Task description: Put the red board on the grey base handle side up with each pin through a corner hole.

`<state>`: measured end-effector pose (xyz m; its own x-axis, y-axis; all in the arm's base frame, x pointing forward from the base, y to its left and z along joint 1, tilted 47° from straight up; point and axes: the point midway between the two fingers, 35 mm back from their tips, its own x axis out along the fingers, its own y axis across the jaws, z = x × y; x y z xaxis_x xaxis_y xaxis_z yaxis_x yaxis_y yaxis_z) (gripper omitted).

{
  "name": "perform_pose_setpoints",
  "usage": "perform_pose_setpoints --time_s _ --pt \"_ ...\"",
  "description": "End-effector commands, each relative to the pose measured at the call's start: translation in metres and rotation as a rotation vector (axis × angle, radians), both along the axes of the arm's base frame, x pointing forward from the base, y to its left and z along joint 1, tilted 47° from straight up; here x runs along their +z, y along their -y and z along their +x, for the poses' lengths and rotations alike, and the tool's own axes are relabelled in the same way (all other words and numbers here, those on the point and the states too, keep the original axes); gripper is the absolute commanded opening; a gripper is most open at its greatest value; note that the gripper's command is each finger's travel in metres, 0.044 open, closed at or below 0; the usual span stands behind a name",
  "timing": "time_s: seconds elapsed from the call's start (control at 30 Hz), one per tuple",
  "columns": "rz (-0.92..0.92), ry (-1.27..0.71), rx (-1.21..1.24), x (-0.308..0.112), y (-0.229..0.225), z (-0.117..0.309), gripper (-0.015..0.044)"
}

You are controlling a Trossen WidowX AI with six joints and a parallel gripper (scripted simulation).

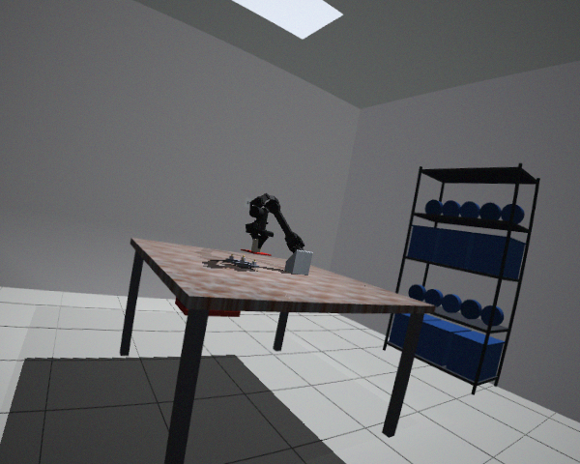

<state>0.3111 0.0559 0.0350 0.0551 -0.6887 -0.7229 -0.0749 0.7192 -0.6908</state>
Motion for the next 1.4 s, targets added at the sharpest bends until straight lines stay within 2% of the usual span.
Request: perform_pose_setpoints --time_s 0.0,1.37 --pt "-0.007 -0.004 0.007 0.008 0.007 0.002 0.0" --pt "-0.045 -0.021 0.024 0.081 0.082 0.005 0.0"
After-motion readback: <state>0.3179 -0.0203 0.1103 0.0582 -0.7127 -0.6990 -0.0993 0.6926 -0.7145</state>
